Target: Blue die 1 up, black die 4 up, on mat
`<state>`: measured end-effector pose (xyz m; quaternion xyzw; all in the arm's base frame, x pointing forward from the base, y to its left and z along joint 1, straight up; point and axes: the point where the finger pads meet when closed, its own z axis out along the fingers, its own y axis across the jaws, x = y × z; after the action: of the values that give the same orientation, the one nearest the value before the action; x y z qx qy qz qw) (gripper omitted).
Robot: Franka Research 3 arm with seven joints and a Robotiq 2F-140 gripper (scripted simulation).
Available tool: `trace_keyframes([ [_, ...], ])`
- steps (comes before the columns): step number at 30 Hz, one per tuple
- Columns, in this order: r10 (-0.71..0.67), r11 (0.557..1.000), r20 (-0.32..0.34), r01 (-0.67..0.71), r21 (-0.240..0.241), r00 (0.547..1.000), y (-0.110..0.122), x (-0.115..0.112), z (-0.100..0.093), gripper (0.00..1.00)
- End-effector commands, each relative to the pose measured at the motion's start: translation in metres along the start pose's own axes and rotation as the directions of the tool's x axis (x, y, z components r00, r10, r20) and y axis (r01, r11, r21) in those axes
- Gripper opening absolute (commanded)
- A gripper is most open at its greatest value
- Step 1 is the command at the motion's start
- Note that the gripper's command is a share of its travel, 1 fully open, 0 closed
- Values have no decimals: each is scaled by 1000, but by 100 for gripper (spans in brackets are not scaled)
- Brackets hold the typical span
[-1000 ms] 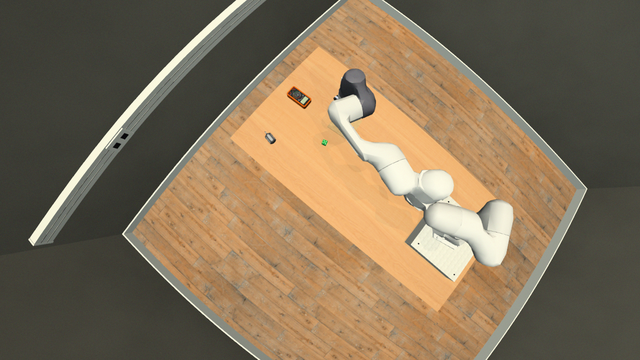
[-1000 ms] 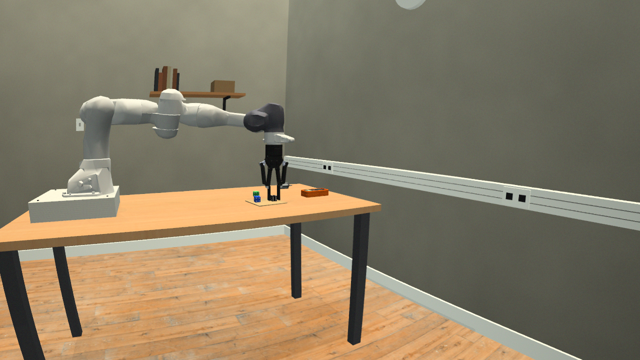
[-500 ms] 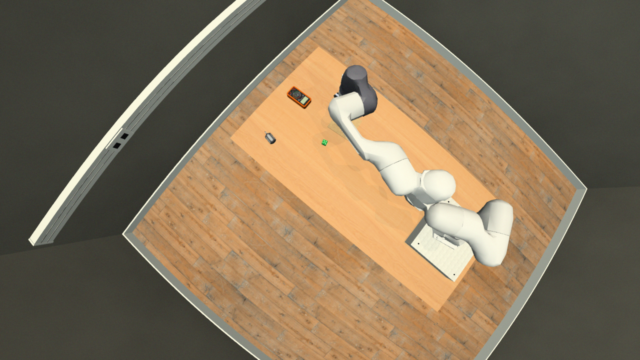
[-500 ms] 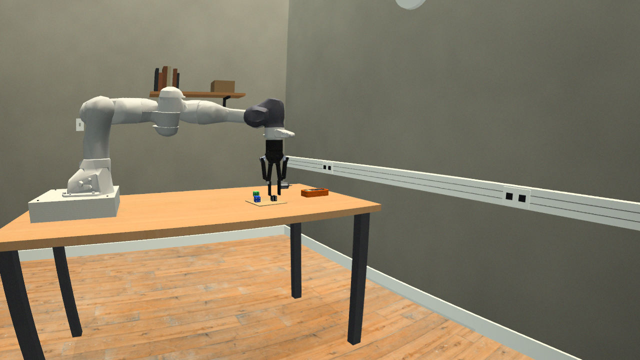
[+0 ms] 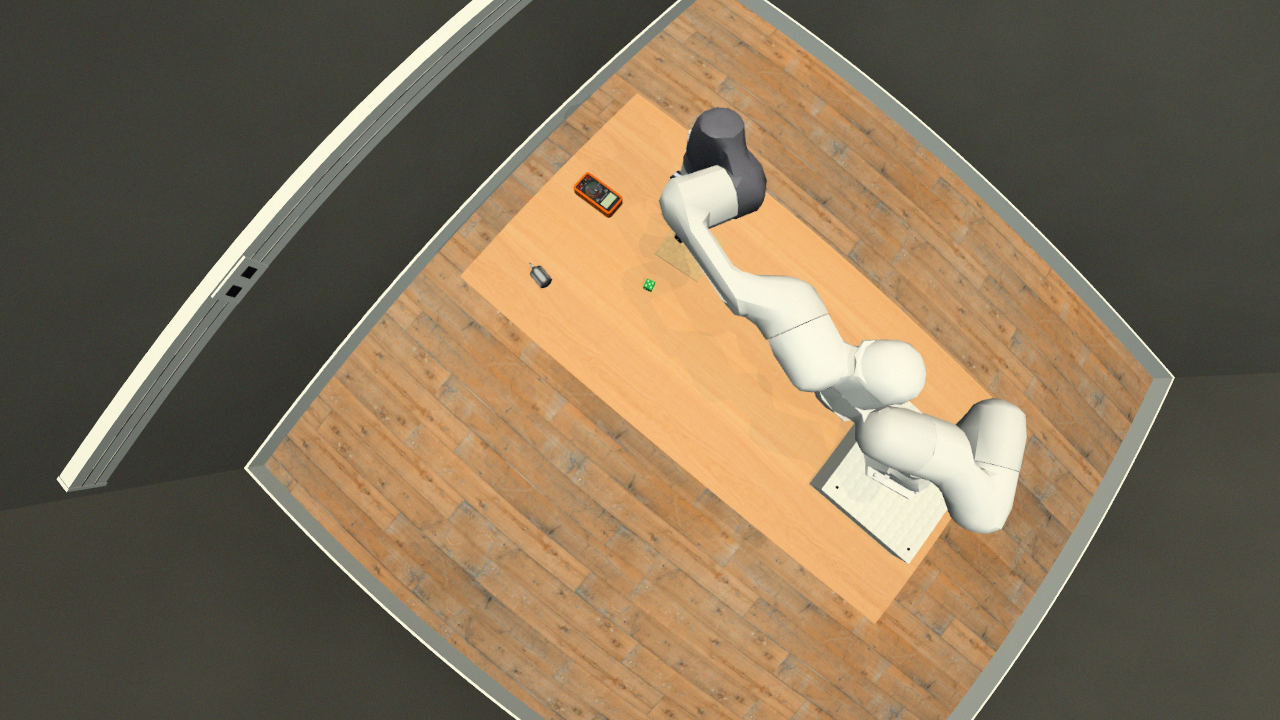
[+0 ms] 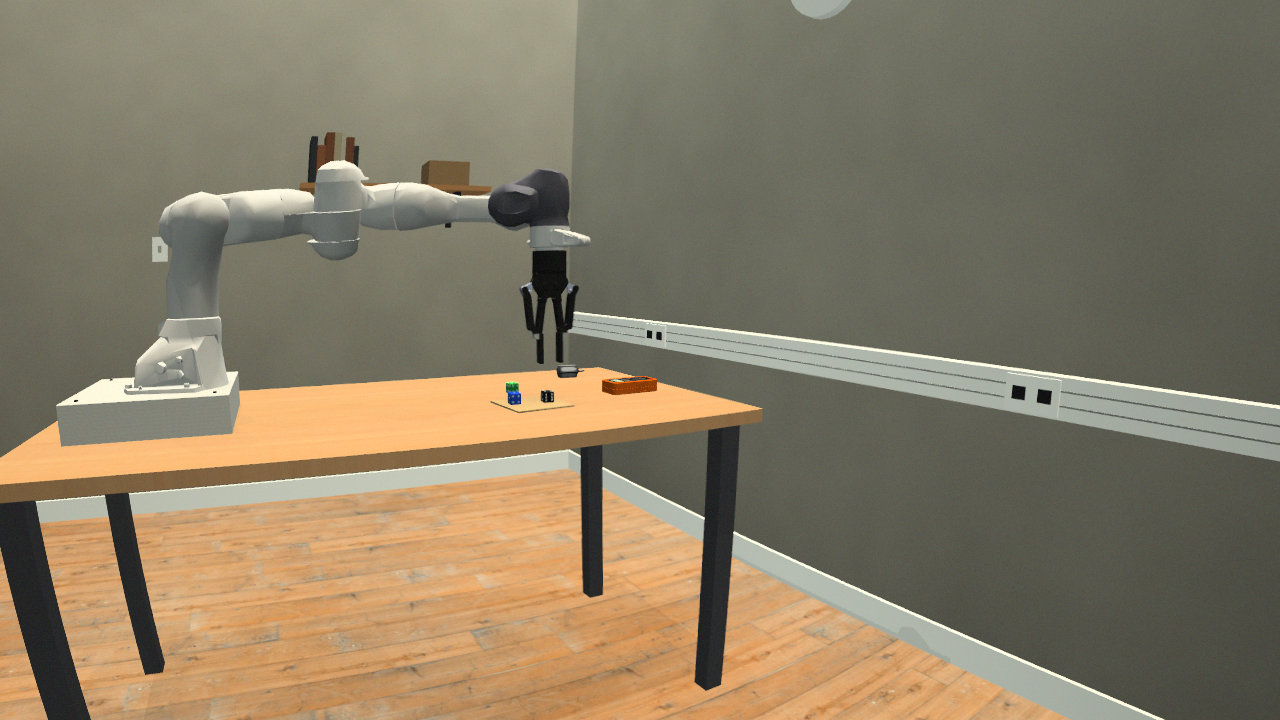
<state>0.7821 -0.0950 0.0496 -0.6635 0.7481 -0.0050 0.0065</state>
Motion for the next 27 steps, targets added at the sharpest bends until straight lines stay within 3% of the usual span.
trace_keyframes([
  [1, 1, 1000, -1, -1, -14, 1000, 4, -1, -5, 32],
  [3, 1, 1000, -1, -1, -14, 1000, 4, -1, -5, 32],
  [4, 1, 1000, -1, -1, -14, 1000, 4, -1, -5, 100],
  [27, 1, 1000, -1, -1, -14, 1000, 4, -1, -6, 100],
])
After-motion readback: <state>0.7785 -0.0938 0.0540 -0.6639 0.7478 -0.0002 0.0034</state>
